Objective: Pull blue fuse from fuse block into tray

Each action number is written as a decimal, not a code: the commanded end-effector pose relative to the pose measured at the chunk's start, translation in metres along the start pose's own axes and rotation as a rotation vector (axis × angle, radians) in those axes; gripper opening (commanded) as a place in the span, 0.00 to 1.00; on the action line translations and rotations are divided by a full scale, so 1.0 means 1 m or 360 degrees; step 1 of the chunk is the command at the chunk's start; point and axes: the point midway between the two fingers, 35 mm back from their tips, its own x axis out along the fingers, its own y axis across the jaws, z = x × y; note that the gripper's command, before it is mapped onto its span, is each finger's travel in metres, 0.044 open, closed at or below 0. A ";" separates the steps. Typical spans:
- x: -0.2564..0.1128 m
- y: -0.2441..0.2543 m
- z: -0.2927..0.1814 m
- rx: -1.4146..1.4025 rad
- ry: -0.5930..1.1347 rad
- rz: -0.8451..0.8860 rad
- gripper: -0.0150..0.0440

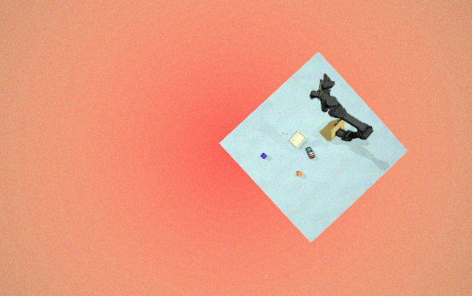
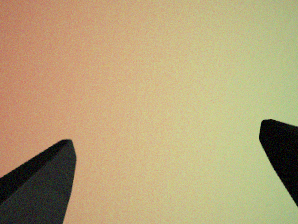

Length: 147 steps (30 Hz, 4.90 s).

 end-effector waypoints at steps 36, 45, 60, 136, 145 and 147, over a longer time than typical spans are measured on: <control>-0.460 0.309 0.056 -0.0029 -0.0953 0.2253 0.37; -0.477 0.331 0.029 -0.0035 -0.0785 0.2447 0.37; -0.478 0.340 0.033 -0.0035 -0.0785 0.2447 0.37; -0.480 0.364 0.040 -0.0038 -0.0784 0.2443 0.25; -0.480 0.360 0.039 -0.0037 -0.0785 0.2443 0.25; -0.480 0.359 0.039 -0.0037 -0.0785 0.2443 0.25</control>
